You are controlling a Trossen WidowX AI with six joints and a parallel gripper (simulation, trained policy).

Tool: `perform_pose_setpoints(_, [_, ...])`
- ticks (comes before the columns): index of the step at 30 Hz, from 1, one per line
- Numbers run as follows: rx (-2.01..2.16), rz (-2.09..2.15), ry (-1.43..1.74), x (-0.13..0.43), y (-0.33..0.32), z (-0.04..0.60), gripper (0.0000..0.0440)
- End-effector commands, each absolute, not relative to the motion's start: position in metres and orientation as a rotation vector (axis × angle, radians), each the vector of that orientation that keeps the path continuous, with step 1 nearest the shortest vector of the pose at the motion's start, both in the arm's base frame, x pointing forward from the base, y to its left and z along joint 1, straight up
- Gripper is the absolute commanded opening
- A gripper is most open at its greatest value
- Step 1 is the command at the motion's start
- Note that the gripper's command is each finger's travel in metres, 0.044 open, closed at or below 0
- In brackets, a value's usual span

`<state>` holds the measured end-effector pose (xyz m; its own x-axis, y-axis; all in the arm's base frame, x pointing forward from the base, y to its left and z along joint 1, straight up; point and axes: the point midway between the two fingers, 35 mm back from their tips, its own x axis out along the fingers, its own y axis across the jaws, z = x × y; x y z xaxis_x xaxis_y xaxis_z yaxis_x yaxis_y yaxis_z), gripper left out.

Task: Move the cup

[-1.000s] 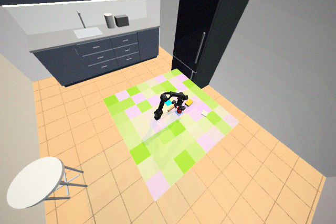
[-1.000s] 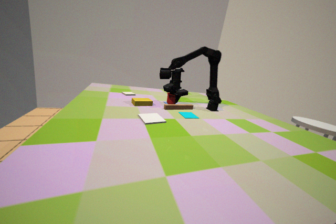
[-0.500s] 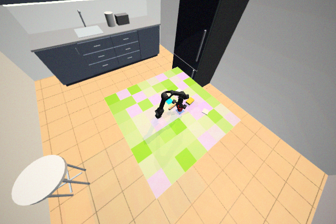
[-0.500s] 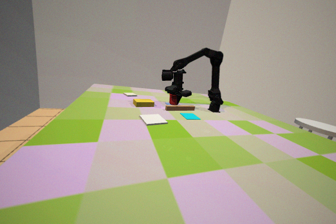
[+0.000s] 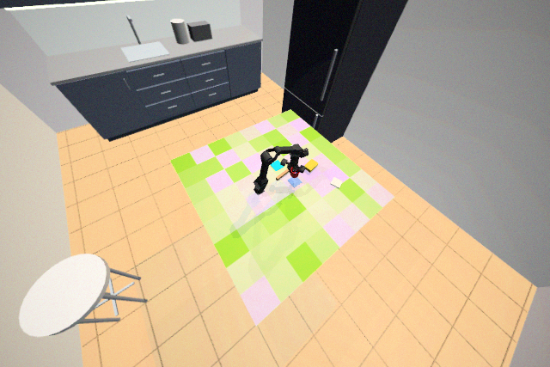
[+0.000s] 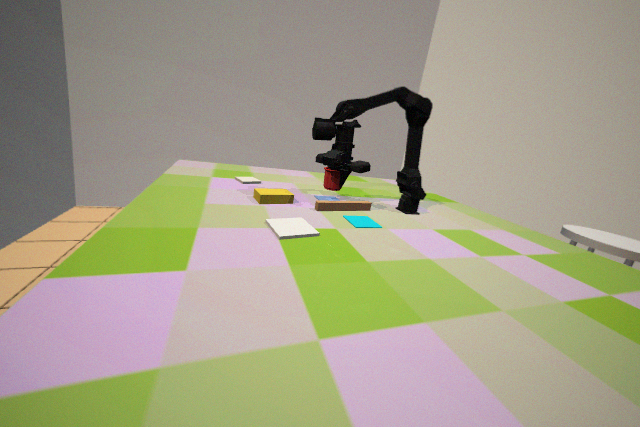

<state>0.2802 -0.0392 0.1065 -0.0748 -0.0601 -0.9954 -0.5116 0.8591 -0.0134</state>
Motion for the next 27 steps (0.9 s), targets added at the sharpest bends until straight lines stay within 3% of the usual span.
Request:
perform_pose_setpoints(1, [-0.472,0.41,1.595,0.282,-0.031,0.114,0.0])
perform_pose_setpoints(27, [-0.612,0.516,1.443,0.286,0.051,0.127,0.0004])
